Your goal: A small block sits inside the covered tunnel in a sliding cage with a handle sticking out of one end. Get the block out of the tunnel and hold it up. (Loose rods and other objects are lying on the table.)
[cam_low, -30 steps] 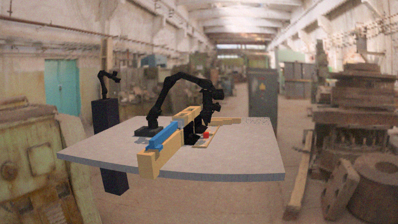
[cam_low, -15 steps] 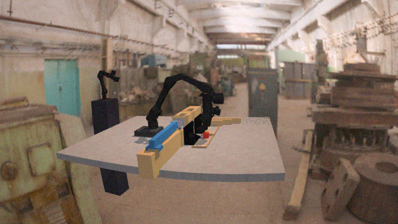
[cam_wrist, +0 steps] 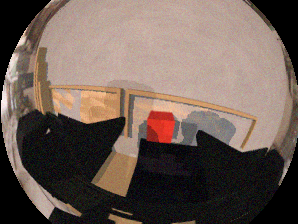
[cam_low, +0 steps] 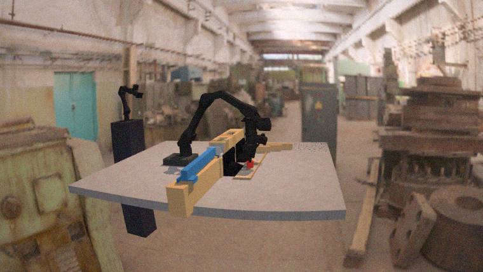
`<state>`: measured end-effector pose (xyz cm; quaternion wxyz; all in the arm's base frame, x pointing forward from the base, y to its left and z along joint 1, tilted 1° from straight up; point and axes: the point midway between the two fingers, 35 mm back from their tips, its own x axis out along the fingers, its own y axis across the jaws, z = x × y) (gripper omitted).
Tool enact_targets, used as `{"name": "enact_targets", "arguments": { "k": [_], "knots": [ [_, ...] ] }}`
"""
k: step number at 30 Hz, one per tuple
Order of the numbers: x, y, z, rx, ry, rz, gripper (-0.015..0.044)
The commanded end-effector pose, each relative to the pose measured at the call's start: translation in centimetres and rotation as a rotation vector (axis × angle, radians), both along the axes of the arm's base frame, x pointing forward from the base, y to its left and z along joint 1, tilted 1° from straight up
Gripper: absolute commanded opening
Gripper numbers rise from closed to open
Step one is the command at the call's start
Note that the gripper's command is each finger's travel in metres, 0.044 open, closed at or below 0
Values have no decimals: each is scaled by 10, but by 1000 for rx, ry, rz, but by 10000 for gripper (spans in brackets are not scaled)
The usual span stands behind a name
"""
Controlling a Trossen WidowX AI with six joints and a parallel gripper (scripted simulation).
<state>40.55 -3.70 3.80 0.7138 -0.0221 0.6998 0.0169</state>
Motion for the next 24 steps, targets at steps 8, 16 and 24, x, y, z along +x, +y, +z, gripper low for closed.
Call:
{"name": "enact_targets", "arguments": {
  "k": [8, 16, 24],
  "knots": [
    [-5, 0, -19, -1, 5, 6, 440],
    [-8, 0, -32, -1, 6, 6, 440],
    [-6, 0, -27, 0, 1, 0, 256]
  ]
}}
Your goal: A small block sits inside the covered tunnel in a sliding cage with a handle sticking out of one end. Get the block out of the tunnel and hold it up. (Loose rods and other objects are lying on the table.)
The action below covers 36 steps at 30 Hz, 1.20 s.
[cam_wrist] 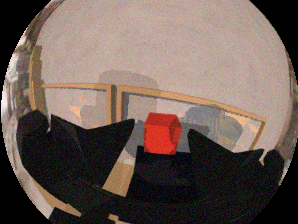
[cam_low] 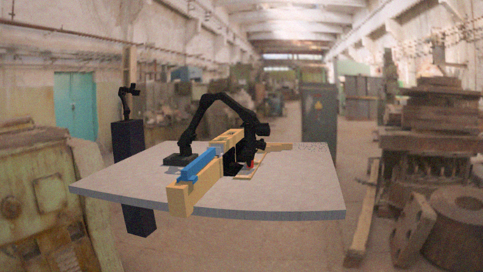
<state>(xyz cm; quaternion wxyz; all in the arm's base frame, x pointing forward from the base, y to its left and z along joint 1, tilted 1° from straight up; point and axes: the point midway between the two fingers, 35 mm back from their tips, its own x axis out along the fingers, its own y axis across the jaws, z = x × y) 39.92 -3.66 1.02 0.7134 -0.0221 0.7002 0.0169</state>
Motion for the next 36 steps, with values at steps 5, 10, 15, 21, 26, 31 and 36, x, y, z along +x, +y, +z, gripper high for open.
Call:
{"name": "enact_targets", "arguments": {
  "k": [5, 10, 15, 21, 26, 31, 36],
  "knots": [
    [0, 0, 1, 0, -1, 0, 145],
    [0, 0, 1, 0, -1, 0, 111],
    [3, 0, 12, 0, -1, 0, 0],
    [8, 0, 39, 0, 0, 1, 0],
    [10, -1, 63, -1, 0, 2, 0],
    [10, 0, 87, -1, 1, 3, 0],
    [8, 0, 111, -1, 2, 4, 0]
  ]
}}
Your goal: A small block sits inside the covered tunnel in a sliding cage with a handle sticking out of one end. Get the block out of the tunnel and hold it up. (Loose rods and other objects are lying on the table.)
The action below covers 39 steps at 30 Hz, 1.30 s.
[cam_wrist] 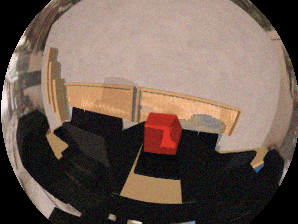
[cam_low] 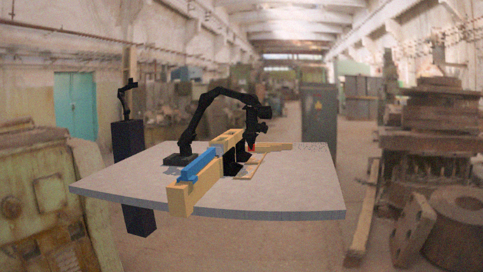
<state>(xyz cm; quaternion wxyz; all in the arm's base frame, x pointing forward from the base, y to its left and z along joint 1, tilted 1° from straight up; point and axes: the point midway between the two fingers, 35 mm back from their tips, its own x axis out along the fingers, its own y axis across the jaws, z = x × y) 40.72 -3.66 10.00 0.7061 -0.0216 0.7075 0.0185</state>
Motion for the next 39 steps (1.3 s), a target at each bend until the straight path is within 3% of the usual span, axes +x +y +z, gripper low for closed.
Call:
{"name": "enact_targets", "arguments": {
  "k": [1, 11, 16, 31, 39],
  "knots": [
    [-1, 0, 26, -3, -19, 2, 0],
    [-12, 1, 72, -4, -16, 4, 0],
    [-11, 2, 67, -1, -11, 1, 0],
    [-12, 30, 74, -11, -513, 6, 0],
    [-15, 32, 74, -10, -535, 7, 0]
  ]
}}
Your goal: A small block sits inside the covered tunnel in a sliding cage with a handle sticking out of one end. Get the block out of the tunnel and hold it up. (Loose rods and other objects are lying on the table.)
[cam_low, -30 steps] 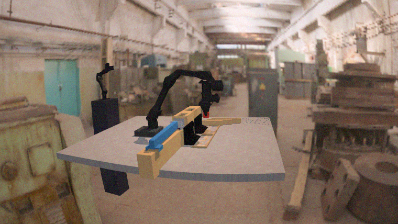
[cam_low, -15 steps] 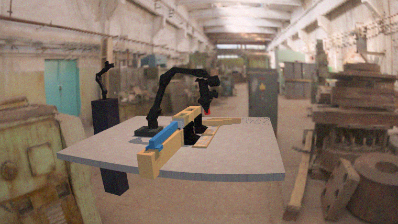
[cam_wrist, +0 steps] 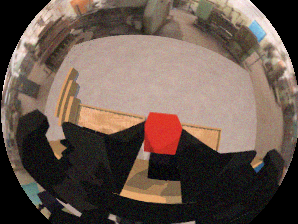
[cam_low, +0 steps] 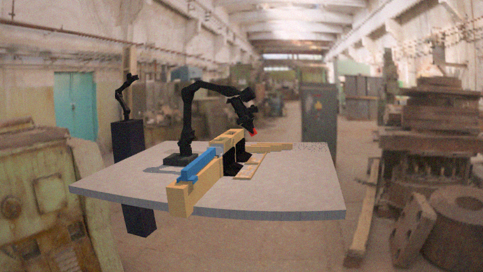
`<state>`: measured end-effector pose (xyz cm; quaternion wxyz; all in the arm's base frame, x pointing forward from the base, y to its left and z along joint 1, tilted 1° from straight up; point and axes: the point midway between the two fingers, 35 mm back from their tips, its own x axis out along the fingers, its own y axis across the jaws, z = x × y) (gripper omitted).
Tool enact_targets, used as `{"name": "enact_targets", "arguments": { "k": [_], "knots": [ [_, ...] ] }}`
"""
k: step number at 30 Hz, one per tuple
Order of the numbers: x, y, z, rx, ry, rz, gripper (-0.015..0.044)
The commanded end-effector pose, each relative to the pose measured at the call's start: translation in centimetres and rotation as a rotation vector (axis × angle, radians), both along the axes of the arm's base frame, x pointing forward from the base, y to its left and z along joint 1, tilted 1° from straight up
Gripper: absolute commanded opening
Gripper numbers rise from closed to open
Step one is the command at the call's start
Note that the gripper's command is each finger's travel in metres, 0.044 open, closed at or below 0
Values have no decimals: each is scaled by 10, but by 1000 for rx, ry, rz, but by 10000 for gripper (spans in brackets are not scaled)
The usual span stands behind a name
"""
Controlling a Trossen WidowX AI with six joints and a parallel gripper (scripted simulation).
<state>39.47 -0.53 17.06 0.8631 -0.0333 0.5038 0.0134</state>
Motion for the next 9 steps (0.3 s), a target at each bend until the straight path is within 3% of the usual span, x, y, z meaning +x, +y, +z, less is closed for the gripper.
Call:
{"name": "enact_targets", "arguments": {
  "k": [1, 9],
  "knots": [
    [-7, 0, 3, 0, -19, -6, 0],
    [-19, -1, 1, -1, -18, -6, 0]
  ]
}}
